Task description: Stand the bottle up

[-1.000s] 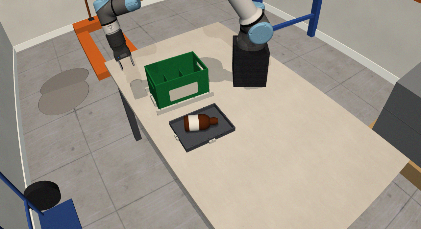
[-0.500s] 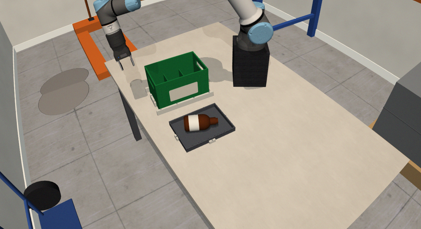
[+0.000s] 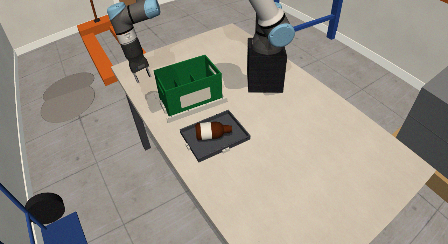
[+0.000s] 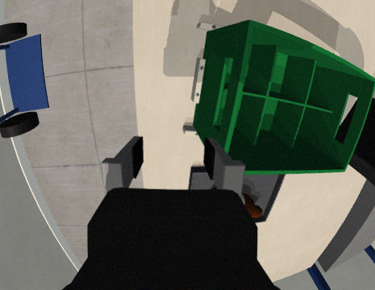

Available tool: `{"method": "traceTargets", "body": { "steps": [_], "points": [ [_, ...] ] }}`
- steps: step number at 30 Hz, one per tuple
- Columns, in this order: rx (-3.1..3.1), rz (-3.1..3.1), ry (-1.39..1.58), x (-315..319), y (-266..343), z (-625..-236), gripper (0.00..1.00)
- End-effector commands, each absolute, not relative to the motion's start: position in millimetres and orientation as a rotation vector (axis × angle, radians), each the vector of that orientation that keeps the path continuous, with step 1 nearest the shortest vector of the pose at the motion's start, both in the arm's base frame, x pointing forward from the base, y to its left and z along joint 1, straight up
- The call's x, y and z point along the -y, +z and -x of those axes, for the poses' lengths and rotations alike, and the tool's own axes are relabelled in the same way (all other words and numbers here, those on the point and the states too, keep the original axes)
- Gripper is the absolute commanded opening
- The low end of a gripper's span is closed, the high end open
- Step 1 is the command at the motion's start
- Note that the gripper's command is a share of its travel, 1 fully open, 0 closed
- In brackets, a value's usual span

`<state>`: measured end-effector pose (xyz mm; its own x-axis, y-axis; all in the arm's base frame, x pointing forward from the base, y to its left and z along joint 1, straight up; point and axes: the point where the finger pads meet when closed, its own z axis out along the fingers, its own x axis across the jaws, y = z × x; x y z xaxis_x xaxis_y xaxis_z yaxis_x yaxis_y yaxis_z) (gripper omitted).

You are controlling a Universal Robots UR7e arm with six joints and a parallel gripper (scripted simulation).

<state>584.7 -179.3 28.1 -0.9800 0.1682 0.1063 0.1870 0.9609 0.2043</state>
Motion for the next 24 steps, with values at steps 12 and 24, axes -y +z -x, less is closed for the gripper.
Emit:
{"method": "traceTargets", "body": {
  "steps": [12, 24],
  "points": [
    [3.051, -0.463, -0.185, 18, 7, -544, 1.0],
    [2.935, -1.061, -0.07, -91, -8, -470, 1.0]
  ]
}}
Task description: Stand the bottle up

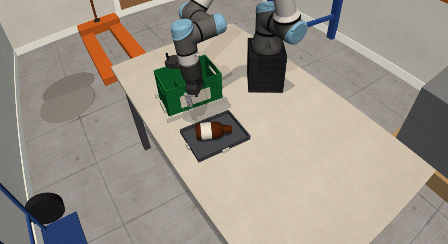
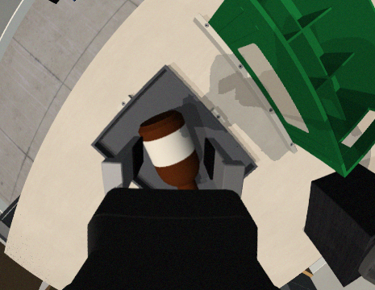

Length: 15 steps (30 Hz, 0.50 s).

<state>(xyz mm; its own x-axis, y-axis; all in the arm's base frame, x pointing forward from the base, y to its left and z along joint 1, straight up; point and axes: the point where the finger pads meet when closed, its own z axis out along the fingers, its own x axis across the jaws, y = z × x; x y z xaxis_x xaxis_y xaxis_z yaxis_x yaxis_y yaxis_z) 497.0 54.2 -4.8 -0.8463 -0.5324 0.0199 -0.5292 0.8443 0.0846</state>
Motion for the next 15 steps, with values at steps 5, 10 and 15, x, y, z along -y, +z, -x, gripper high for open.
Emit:
{"method": "traceTargets", "body": {
  "steps": [5, 10, 15],
  "points": [
    [2.871, -1.252, -0.032, -120, -13, -440, 1.0],
    [2.832, -1.35, -0.012, -134, -15, -424, 1.0],
    [2.796, -1.434, 0.005, -145, -17, -409, 1.0]
  ]
}}
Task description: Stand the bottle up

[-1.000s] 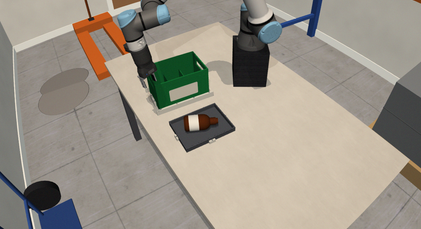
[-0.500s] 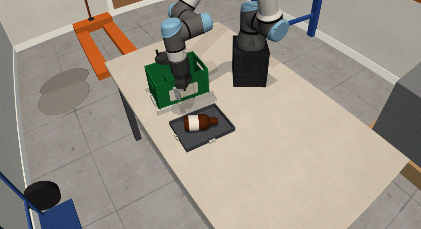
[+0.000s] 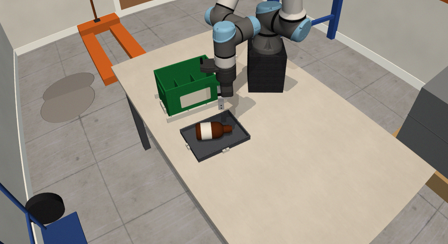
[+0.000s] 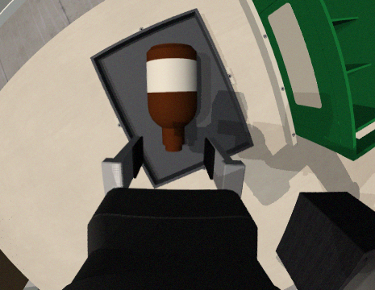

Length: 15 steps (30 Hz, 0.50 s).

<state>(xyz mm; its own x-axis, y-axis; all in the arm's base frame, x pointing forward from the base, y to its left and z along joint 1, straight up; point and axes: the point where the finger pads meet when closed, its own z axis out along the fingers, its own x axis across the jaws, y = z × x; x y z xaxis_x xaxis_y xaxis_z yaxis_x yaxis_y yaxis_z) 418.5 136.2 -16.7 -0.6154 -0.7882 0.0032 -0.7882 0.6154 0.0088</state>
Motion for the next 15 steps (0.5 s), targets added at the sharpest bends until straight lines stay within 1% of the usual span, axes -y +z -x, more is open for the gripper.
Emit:
{"method": "traceTargets", "body": {
  "steps": [1, 5, 6, 15],
  "points": [
    [2.793, -1.441, 0.006, -145.5, -17.2, -407.4, 1.0],
    [2.79, -1.449, 0.008, -146.4, -17.4, -406.0, 1.0],
    [2.79, -1.449, 0.008, -146.4, -17.4, -406.0, 0.0],
    [2.79, -1.449, 0.008, -146.4, -17.4, -406.0, 0.0]
  ]
}}
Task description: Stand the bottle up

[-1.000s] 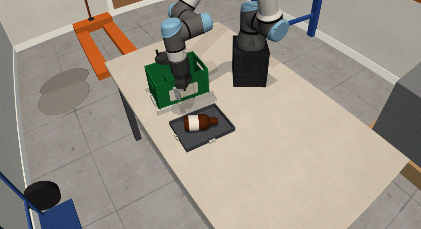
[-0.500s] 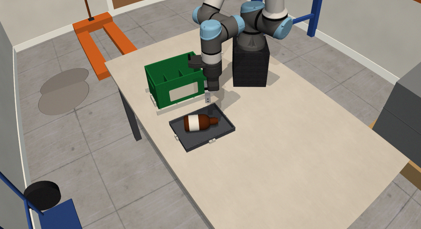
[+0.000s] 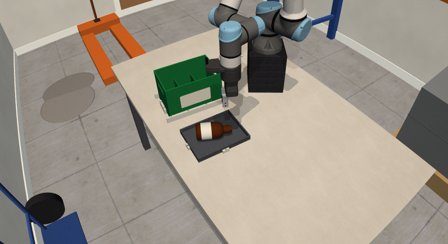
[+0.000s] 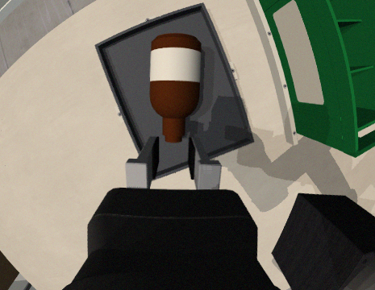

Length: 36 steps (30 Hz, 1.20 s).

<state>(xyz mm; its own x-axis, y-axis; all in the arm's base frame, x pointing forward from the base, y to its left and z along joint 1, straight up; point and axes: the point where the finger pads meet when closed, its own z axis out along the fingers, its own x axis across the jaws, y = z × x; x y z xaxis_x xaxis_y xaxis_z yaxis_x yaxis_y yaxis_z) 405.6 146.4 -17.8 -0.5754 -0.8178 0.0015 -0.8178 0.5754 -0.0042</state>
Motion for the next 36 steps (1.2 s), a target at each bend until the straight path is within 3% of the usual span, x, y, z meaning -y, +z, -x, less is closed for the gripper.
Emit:
{"method": "traceTargets", "body": {
  "steps": [1, 35, 36],
  "points": [
    [-2.786, 1.447, -0.008, -146.4, -17.4, -406.0, 0.0],
    [-2.786, 1.447, -0.008, -146.4, -17.4, -406.0, 0.0],
    [-2.786, 1.447, -0.008, -146.4, -17.4, -406.0, 1.0]
  ]
}}
